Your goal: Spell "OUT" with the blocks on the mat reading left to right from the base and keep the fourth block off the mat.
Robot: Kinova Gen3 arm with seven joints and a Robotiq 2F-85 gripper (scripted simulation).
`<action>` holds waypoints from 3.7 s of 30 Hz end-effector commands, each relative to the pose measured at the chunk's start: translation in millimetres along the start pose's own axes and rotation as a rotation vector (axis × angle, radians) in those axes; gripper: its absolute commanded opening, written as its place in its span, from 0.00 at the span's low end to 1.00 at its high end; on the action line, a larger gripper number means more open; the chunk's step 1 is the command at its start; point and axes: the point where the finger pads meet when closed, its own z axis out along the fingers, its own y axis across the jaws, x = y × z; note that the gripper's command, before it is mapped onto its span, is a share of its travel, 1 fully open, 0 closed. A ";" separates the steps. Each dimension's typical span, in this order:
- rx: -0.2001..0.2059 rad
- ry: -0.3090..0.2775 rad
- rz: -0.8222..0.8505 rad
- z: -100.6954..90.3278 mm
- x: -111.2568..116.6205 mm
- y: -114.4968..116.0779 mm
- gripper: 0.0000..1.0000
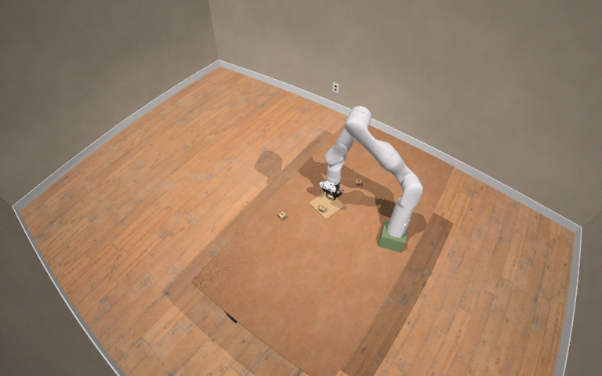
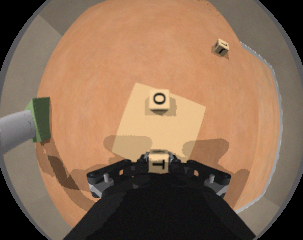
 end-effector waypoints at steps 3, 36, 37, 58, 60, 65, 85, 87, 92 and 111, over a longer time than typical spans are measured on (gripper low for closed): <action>-0.001 0.000 0.000 -0.5 0.1 0.5 0.26; -0.001 0.000 0.000 -0.5 0.1 0.5 0.46; -0.001 0.000 0.000 -0.5 0.1 0.5 0.46; -0.001 0.000 0.000 -71.5 0.1 0.4 0.46; -0.001 0.000 0.000 -79.5 0.1 0.4 0.46; -0.001 0.000 0.000 -88.7 0.1 0.4 0.46; -0.001 0.000 0.000 -90.5 0.1 0.4 1.00; -0.001 0.000 0.000 -90.5 0.1 0.4 1.00; -0.001 0.000 0.000 -90.5 0.1 0.3 1.00; 0.018 0.002 -0.125 -87.2 -14.4 -7.9 1.00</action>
